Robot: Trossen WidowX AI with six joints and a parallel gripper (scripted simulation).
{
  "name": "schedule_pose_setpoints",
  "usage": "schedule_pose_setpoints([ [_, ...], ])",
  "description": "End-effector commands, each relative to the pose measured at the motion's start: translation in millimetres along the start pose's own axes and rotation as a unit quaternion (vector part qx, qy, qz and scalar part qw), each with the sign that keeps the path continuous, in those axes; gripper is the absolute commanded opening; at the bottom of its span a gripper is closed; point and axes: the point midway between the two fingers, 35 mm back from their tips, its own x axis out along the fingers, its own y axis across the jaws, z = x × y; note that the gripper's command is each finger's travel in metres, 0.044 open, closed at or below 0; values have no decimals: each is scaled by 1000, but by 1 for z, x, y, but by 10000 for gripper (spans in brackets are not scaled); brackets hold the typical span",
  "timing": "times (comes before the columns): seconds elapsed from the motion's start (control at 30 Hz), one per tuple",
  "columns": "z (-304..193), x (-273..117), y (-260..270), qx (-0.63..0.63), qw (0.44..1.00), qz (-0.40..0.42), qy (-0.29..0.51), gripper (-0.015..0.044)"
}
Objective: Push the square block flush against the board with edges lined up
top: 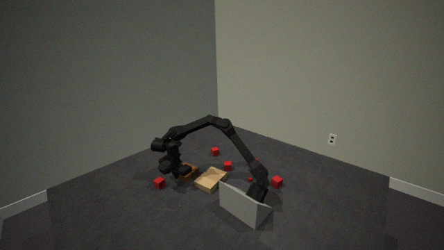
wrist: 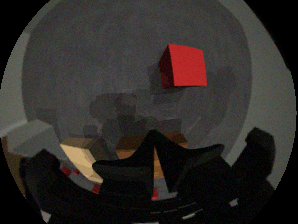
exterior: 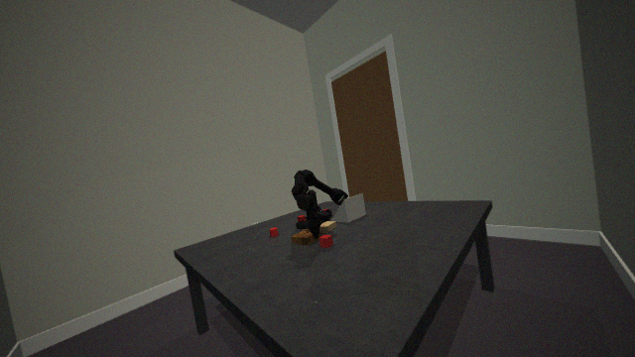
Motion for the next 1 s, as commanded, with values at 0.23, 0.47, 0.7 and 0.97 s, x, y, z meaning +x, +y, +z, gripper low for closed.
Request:
schedule_pose_setpoints([
  [0.23, -5, 6, 2, -2, 1000, 7, 3, 0],
  [0.47, 7, 6, 1, -2, 1000, 7, 2, 0],
  [0.7, 18, 6, 0, -1, 1000, 7, 2, 0],
  [0.97, 32, 6, 0, -1, 1000, 7, 2, 0],
])
